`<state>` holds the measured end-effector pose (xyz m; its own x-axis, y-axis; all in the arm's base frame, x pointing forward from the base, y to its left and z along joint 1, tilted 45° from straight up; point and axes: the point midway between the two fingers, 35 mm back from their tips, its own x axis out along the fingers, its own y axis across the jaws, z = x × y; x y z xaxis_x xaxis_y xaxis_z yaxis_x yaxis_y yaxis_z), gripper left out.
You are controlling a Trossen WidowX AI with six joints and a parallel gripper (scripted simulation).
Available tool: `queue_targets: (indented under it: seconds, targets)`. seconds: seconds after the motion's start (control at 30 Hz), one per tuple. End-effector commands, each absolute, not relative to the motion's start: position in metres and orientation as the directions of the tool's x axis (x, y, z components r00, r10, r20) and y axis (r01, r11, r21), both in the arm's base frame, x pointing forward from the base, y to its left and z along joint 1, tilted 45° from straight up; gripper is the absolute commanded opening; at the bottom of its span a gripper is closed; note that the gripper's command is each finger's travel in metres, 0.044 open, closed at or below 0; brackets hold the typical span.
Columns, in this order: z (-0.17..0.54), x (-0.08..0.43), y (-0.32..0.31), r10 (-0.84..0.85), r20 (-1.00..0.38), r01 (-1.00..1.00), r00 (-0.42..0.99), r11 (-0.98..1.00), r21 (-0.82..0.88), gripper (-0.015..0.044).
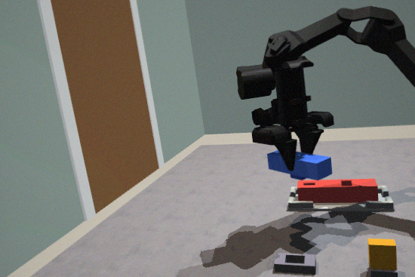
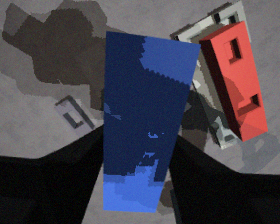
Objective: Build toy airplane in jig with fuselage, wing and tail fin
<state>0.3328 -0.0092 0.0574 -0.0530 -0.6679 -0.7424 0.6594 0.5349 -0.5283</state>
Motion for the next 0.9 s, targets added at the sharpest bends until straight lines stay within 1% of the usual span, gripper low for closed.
queue_targets:
  seconds: [0.0,0.87]
  targets:
    - [0.066,0.328,-0.018,-0.669,-0.742,0.711,-0.046,0.499,-0.495,0.0000]
    - [0.103,0.281,-0.078,-0.679,-0.733,0.942,-0.047,0.215,-0.259,0.0000]
